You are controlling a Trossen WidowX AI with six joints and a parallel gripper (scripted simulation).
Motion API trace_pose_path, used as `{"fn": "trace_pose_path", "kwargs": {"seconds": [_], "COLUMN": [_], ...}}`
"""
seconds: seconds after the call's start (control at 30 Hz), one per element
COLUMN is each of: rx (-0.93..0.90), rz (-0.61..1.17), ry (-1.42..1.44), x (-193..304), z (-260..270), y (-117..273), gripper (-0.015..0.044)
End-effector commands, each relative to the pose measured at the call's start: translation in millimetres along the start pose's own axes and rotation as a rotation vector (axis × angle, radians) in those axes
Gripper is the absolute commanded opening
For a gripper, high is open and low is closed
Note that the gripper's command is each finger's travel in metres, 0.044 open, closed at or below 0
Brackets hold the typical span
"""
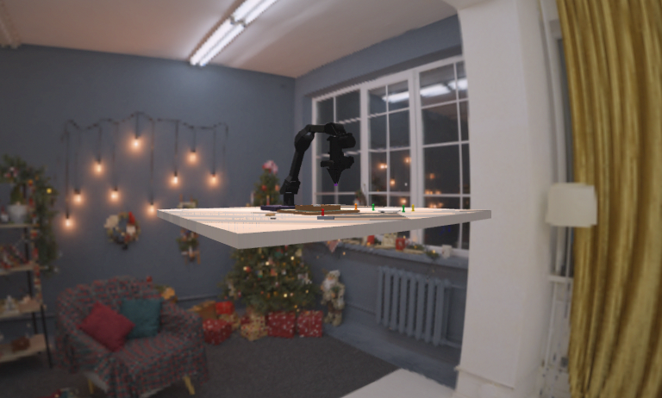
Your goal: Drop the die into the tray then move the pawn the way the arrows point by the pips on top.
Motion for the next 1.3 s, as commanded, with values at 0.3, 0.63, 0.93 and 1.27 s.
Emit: {"fn": "trace_pose_path", "kwargs": {"seconds": [0.3,0.63,0.93,1.27], "rx": [-0.002,-0.003,-0.003,-0.003], "rz": [-0.009,-0.007,-0.007,-0.007], "ry": [-0.003,0.006,0.006,0.006], "x": [-13.0,-27.8,-28.4,-28.0], "z": [13.6,34.4,34.2,34.5], "y": [-19.7,-64.9,-85.4,-100.7], "gripper": [0.0,0.0,0.0,0.0]}}
Point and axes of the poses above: the point midway between the two fingers, 35 mm back from their tips, its own y axis back along the fingers, its own z axis across the jaws, x = y × z, the point moved 7 cm from there along y, back along the fingers, and after that the axes turned 14 degrees about y, right-handed, at the moved point
